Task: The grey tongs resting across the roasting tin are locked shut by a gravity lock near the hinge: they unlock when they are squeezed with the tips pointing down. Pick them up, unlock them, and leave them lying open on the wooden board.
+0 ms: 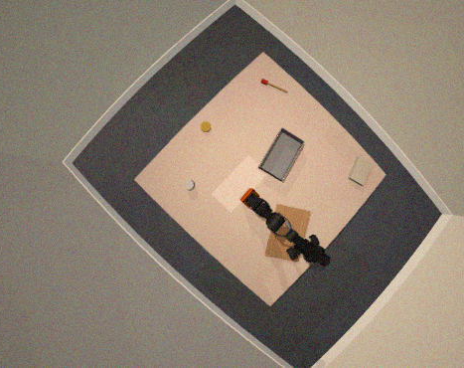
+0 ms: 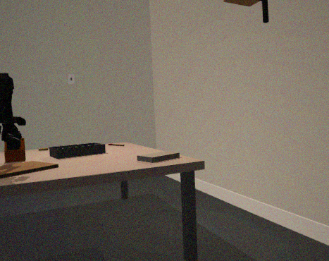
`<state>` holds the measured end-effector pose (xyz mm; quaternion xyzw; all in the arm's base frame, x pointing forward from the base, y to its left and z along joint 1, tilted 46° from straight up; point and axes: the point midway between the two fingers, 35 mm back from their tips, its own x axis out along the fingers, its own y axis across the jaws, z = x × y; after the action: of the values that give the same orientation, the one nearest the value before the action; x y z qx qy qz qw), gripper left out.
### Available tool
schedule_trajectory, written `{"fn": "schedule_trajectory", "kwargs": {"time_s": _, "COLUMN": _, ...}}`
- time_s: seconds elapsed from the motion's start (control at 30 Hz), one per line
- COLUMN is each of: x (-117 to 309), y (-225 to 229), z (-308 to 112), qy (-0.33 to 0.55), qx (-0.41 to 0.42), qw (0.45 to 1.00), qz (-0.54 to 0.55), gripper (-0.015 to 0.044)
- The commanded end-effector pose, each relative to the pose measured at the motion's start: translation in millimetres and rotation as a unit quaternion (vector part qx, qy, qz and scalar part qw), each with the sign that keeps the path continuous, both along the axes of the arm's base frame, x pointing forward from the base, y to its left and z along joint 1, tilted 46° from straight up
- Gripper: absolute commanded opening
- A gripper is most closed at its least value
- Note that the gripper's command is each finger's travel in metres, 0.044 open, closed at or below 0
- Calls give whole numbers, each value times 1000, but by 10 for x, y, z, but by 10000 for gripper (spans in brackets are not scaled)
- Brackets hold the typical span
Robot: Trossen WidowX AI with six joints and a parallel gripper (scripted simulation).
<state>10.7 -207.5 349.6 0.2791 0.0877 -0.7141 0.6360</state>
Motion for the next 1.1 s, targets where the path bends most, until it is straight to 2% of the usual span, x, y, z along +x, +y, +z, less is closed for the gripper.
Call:
{"fn": "schedule_trajectory", "kwargs": {"time_s": 0.0, "x": 5, "y": -8, "z": 31, "qy": 18, "qx": -30, "qw": 999, "qz": -2, "gripper": -150}}
{"fn": "schedule_trajectory", "kwargs": {"time_s": 0.53, "x": 88, "y": -31, "z": 83, "qy": 58, "qx": -150, "qw": 987, "qz": -26, "gripper": -150}}
{"fn": "schedule_trajectory", "kwargs": {"time_s": 1.07, "x": 122, "y": 96, "z": 36, "qy": 39, "qx": -244, "qw": 966, "qz": -75, "gripper": -150}}
